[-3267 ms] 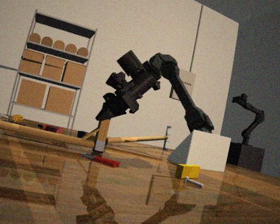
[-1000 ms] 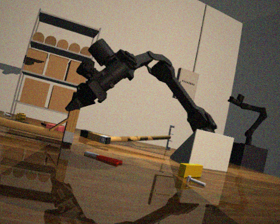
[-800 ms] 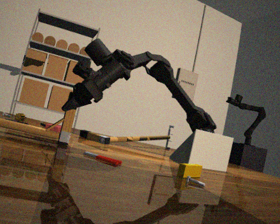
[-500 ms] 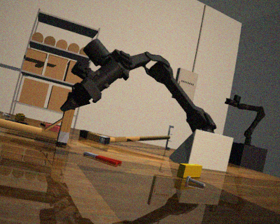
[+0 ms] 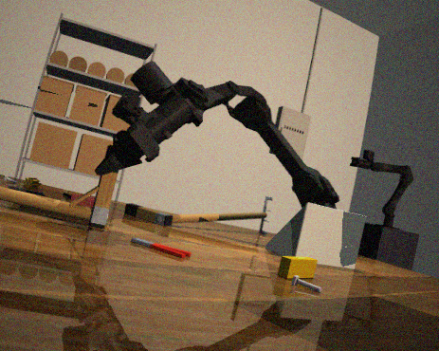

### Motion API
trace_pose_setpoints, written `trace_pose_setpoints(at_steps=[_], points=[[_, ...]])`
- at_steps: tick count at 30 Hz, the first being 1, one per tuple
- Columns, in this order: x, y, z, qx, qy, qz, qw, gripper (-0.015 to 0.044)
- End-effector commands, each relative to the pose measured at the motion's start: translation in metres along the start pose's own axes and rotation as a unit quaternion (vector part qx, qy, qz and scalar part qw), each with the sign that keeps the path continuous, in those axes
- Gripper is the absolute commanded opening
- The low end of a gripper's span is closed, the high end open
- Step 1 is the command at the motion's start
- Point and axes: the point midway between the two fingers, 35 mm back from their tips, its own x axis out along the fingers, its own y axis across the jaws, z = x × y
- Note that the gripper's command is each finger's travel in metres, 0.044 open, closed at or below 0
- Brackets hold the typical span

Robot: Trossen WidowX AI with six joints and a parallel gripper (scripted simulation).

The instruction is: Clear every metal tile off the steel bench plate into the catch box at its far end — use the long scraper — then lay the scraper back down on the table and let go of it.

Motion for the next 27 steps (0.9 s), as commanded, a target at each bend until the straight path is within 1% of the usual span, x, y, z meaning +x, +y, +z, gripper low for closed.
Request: trace_pose_setpoints(at_steps=[1,27], points=[[-0.005,0.000,0.000,0.000,-0.003,0.001,1.000,0.0000],[-0.032,0.007,-0.025,0.000,-0.002,0.003,1.000,0.0000]])
